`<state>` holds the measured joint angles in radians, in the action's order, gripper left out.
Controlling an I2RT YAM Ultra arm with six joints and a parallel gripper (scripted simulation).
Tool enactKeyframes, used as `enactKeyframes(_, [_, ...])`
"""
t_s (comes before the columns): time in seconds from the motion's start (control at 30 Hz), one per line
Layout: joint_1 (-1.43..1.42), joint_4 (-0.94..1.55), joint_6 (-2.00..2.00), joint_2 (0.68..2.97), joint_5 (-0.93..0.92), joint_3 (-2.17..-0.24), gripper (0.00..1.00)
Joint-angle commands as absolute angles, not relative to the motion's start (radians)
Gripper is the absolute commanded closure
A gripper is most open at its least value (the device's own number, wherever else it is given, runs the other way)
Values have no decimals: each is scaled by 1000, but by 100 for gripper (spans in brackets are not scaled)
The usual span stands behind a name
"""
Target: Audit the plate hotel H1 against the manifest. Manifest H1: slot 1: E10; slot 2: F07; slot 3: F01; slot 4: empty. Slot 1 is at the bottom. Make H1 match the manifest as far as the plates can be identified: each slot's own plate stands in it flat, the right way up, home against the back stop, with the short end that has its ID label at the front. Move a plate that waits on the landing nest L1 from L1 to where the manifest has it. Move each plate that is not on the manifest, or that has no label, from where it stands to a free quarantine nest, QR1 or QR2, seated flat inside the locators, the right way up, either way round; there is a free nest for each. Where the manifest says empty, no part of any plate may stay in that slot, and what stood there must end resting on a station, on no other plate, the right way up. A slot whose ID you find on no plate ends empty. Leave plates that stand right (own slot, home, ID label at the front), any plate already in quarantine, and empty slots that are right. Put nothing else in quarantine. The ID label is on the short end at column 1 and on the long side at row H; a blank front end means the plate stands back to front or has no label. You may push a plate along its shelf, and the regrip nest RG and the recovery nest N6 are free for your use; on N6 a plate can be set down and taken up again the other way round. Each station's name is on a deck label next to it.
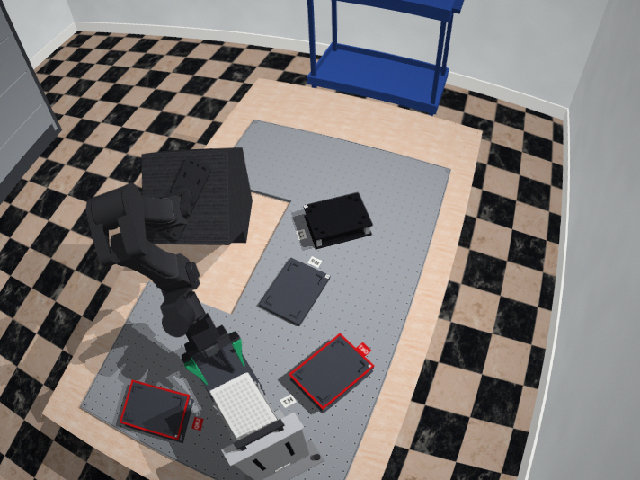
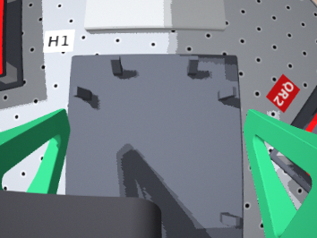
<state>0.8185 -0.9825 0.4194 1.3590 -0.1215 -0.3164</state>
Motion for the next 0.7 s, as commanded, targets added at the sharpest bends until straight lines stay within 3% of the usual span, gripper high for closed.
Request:
enactKeyframes(0.0, [799,-986,422,1374,-124,-351,0])
enactKeyframes(0.67, [768,-908,418,1375,-83,-426,0])
